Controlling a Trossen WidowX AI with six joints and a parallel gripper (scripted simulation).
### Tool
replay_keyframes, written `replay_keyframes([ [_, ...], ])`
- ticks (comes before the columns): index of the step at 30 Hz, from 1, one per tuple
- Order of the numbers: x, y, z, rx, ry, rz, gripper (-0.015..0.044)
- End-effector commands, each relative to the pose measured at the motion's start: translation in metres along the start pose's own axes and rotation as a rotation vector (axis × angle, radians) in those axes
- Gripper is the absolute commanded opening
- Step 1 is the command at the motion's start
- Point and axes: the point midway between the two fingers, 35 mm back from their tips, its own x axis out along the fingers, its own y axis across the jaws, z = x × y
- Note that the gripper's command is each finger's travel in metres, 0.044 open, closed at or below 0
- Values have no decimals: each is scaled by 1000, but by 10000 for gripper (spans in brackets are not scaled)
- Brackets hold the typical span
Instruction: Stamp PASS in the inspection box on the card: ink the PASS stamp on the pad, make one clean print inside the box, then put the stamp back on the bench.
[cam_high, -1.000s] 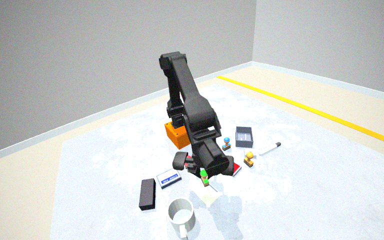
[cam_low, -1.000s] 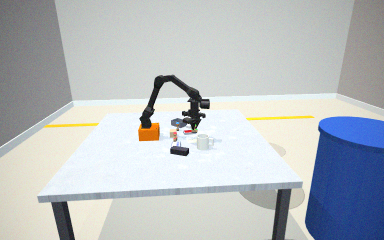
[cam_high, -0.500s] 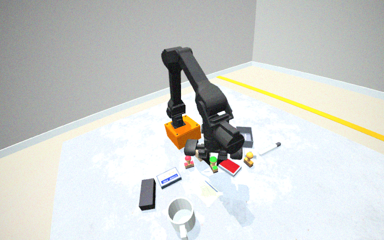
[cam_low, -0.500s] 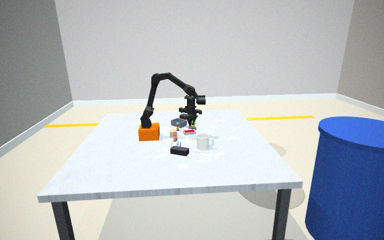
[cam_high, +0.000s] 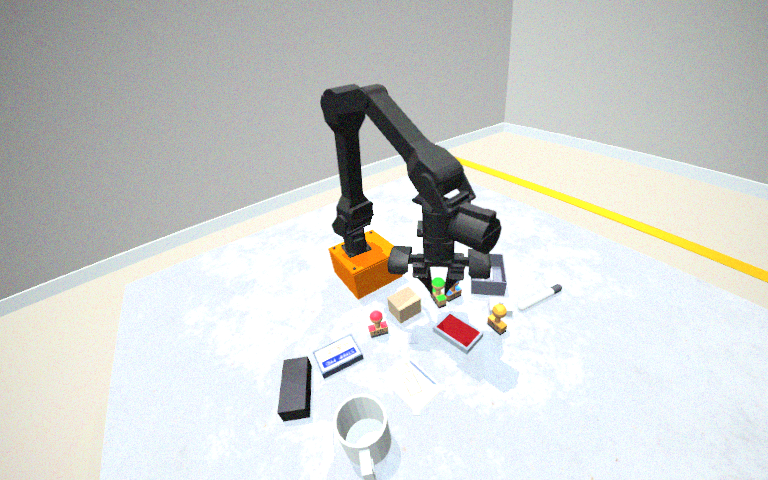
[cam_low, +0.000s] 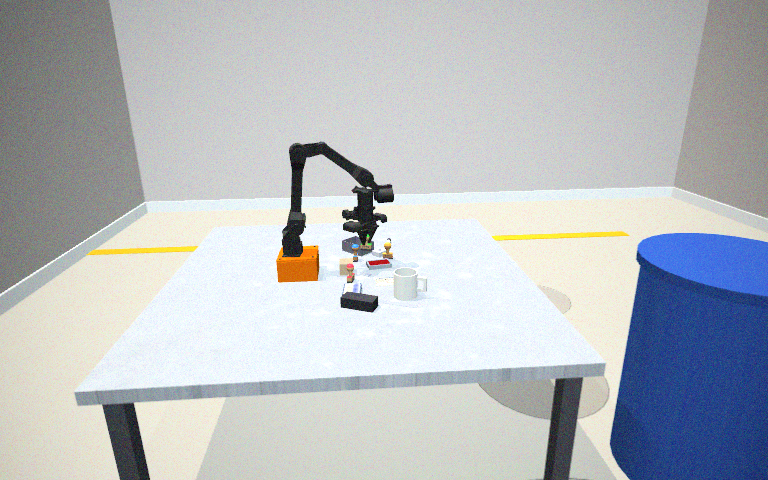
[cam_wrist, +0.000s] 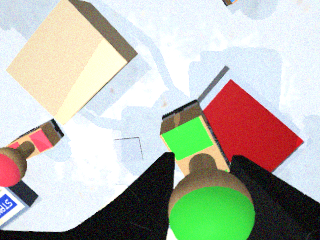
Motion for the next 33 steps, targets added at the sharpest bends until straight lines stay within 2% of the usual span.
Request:
replay_keyframes([
  [1, 1, 1, 25, 4, -4, -7, 0],
  [7, 5, 7, 56, 4, -8, -6, 0],
  [33, 40, 5, 56, 4, -8, -6, 0],
])
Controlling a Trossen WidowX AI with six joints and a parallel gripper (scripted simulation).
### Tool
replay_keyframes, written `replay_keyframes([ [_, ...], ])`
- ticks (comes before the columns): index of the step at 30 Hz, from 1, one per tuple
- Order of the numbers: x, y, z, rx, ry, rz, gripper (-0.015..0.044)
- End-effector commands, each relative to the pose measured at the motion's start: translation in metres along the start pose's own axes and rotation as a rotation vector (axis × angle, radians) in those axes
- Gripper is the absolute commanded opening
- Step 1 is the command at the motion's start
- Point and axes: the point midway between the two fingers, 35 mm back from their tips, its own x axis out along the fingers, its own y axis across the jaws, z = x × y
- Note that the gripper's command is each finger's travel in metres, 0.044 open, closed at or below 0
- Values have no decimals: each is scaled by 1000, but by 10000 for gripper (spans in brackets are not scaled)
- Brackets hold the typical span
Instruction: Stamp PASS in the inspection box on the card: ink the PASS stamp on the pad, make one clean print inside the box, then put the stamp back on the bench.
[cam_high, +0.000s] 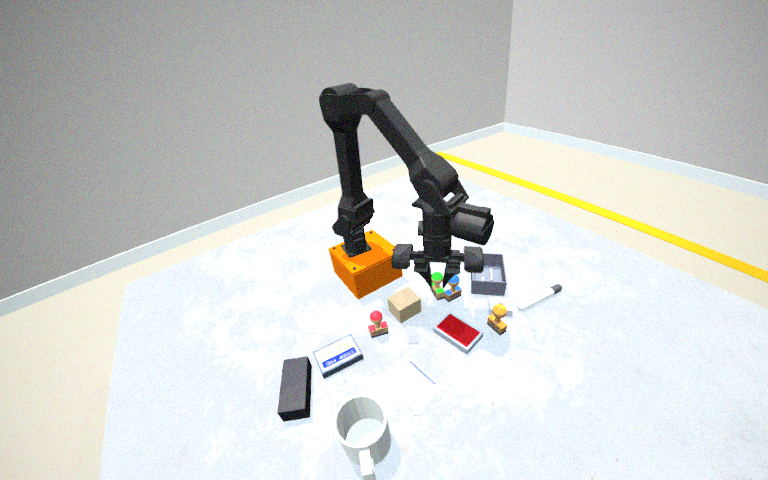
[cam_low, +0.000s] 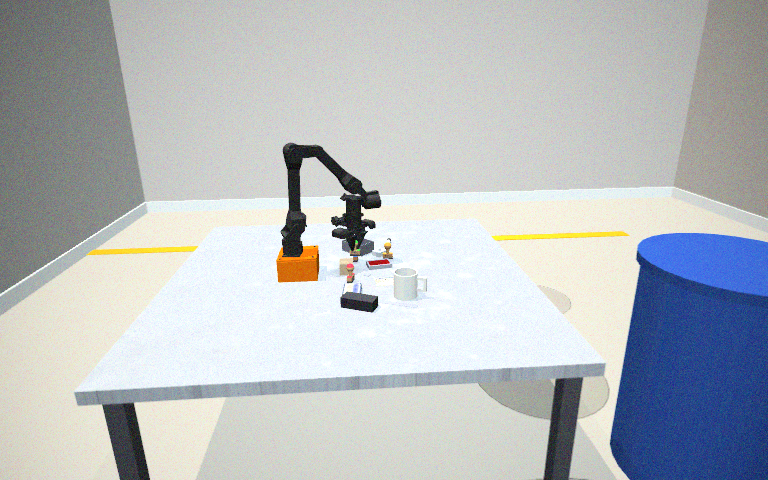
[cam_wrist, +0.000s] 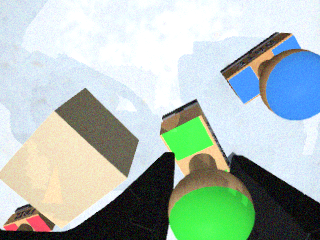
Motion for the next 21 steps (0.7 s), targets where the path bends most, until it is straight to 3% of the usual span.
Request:
replay_keyframes([
  [1, 7, 0, 1, 3, -4, -2, 0],
  [21, 39, 3, 2, 3, -4, -1, 0],
])
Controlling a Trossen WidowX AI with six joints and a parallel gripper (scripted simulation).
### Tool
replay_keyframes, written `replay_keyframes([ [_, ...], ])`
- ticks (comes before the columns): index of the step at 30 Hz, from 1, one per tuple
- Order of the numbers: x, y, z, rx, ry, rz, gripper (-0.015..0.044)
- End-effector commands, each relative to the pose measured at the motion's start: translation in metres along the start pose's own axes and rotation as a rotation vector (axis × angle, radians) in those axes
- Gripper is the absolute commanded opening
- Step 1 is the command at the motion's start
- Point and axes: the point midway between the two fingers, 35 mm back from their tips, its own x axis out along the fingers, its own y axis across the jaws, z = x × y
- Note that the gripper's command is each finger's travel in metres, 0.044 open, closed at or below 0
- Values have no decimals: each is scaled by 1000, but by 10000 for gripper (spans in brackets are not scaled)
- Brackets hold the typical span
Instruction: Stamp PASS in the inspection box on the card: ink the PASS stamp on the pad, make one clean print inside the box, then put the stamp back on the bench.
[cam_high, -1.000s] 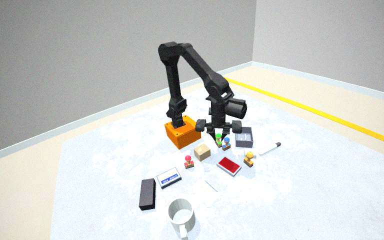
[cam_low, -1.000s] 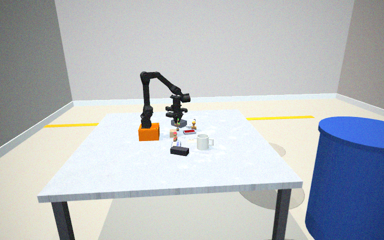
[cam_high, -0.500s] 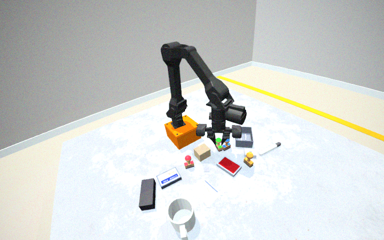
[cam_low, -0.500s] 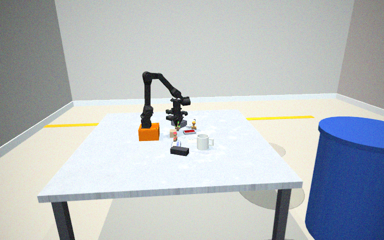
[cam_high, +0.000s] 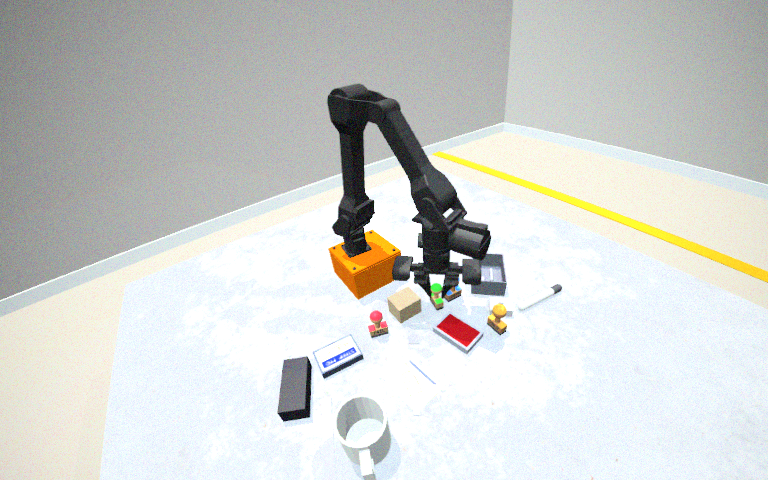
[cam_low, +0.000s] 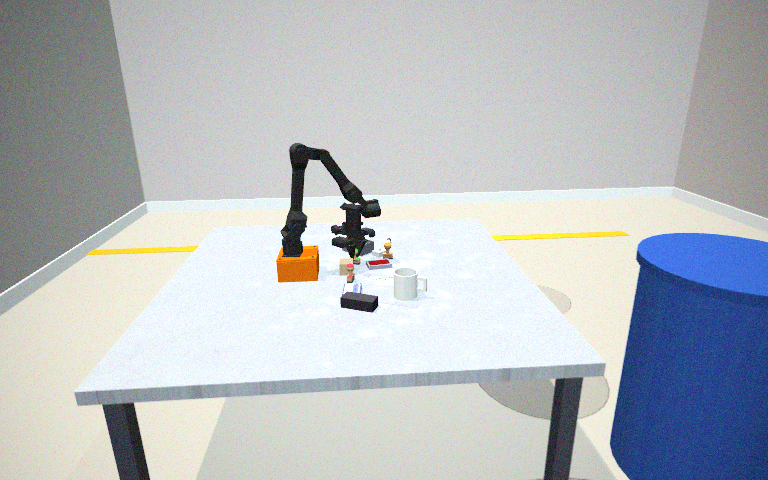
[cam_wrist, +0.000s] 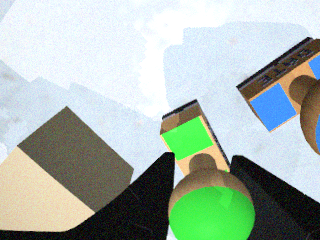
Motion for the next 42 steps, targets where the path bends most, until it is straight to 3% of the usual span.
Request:
replay_keyframes([
  [1, 5, 1, 1, 3, -4, -2, 0],
  [11, 1, 0, 0, 0, 0, 1, 254],
  [15, -9, -2, -1, 0, -1, 0, 254],
  [22, -113, -1, 0, 3, -3, -3, 254],
  [42, -116, 0, 1, 3, -3, -3, 254],
])
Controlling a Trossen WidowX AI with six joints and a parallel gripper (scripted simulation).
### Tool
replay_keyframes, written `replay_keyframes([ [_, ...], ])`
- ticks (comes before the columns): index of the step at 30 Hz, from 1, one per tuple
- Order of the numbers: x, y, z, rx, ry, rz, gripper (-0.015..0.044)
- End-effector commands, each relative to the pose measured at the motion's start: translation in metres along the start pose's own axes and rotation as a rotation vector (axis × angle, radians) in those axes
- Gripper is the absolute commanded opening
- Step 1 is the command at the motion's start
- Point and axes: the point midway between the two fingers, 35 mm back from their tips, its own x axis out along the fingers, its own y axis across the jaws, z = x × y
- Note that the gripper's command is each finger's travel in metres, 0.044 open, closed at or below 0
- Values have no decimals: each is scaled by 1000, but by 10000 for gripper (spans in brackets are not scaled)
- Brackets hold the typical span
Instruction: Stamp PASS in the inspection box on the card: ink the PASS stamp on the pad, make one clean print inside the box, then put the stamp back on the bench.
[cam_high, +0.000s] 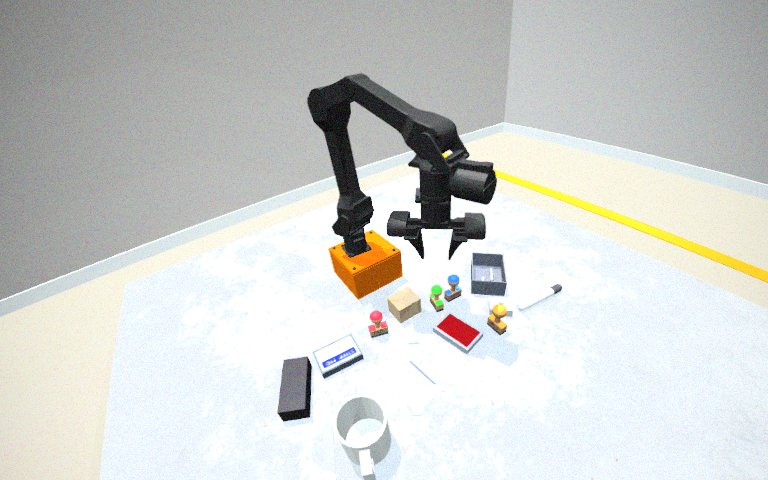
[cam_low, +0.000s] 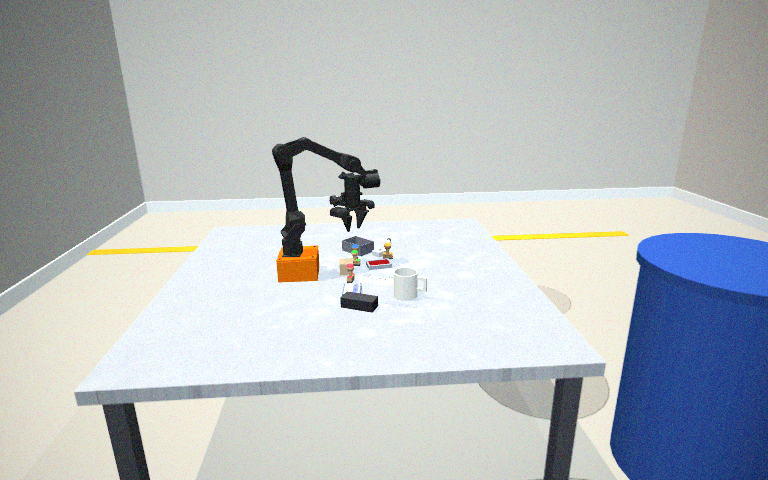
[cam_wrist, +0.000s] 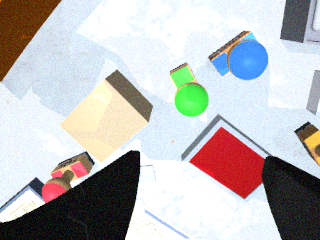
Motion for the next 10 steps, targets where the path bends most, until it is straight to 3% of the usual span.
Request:
replay_keyframes([
  [1, -1, 0, 0, -3, -3, -3, 254],
  [10, 0, 0, 0, 0, 0, 0, 254],
])
